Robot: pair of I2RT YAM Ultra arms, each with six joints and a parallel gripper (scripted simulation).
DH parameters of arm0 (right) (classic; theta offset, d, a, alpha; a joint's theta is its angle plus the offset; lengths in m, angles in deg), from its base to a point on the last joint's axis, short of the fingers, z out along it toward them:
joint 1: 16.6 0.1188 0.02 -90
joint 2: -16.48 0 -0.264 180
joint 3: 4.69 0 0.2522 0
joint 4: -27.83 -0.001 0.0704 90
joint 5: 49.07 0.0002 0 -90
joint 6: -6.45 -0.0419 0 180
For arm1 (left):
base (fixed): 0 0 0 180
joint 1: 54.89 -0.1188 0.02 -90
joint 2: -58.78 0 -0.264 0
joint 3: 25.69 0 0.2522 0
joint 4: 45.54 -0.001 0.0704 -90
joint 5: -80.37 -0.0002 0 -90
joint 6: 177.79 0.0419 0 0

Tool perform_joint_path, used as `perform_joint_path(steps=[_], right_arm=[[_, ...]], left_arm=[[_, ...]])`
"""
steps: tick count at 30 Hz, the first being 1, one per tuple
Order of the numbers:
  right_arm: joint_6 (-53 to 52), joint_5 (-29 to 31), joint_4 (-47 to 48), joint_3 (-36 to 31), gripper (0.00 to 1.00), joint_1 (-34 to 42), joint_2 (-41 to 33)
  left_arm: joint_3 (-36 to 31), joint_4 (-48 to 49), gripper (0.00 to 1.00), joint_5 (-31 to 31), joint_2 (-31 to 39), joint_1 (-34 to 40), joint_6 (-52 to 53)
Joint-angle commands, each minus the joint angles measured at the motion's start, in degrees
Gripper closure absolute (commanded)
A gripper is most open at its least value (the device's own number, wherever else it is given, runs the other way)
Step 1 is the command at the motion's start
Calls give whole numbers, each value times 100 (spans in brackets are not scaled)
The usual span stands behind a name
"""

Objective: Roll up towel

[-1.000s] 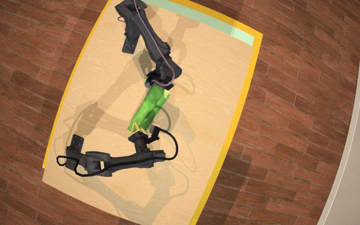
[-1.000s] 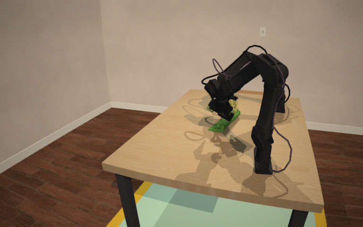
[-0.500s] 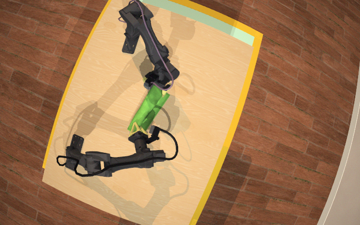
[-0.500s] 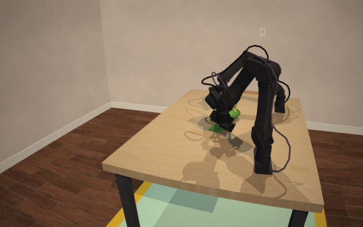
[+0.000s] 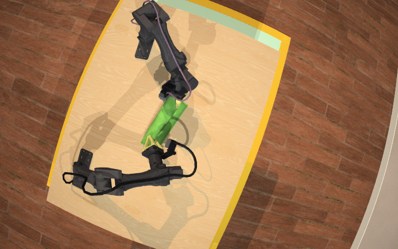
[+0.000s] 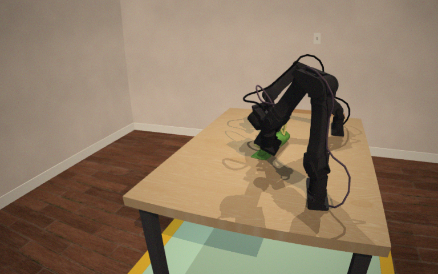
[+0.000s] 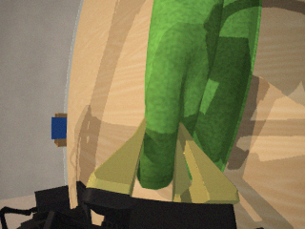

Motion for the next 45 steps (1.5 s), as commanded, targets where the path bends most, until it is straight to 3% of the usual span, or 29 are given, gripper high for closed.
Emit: perform_joint_path(steps=[1, 4, 13, 19, 32, 34, 36, 45], right_arm=[[55, 176, -109, 116, 70, -4, 133], [55, 176, -109, 116, 70, -4, 133], [55, 176, -109, 116, 70, -4, 133], [55, 176, -109, 116, 70, -4, 133], [46, 175, -301, 200, 22, -5, 16], [46, 175, -301, 200, 22, -5, 16], [45, 172, -311, 205, 15, -7, 10], [583, 288, -1186, 679, 15, -396, 14]], left_arm=[[141, 67, 45, -34, -48, 39, -56], [141, 67, 57, -34, -48, 39, -56], [141, 68, 67, -34, -48, 39, -56], [141, 68, 68, -34, -48, 39, -56], [141, 68, 68, -34, -48, 39, -56], [141, 68, 68, -34, -48, 39, -56], [141, 68, 68, -34, -48, 39, -56], [512, -521, 68, -215, -221, -41, -109]])
